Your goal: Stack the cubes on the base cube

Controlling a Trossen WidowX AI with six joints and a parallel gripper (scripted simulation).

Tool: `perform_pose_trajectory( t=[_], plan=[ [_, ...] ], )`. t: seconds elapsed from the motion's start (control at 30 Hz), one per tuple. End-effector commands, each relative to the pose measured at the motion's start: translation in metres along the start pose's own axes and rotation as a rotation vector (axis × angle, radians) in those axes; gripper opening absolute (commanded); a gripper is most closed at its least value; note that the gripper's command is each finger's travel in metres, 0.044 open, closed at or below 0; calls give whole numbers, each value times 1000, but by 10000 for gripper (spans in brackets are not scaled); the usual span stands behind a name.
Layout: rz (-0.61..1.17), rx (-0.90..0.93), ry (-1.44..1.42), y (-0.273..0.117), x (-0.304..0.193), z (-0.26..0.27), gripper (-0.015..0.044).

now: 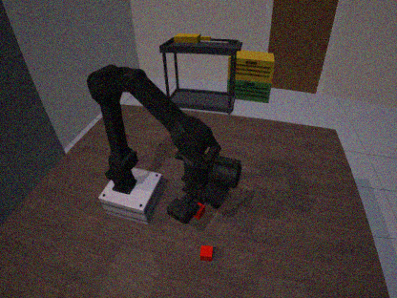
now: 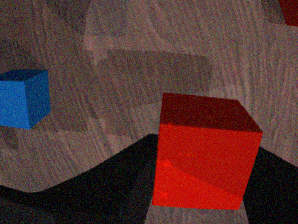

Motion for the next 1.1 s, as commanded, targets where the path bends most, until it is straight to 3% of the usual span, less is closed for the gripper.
perform_pose_trajectory(
  t=[0.0,0.3,1.07],
  plan=[
    [-6,5,-4,-16,0,0,105],
    [-6,5,-4,-40,-5,-1,105],
    [-4,10,421,-19,1,56,105]
  ],
)
Point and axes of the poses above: the point midway between the two fingers, 35 mm back from their tips, its own y axis out along the fingers, its own z axis across the jaws, x = y × z, the point moved 5 cm from there along -y, back along the fingers, and after that the axes turned 4 degrees about y, right-handed, at the moved point
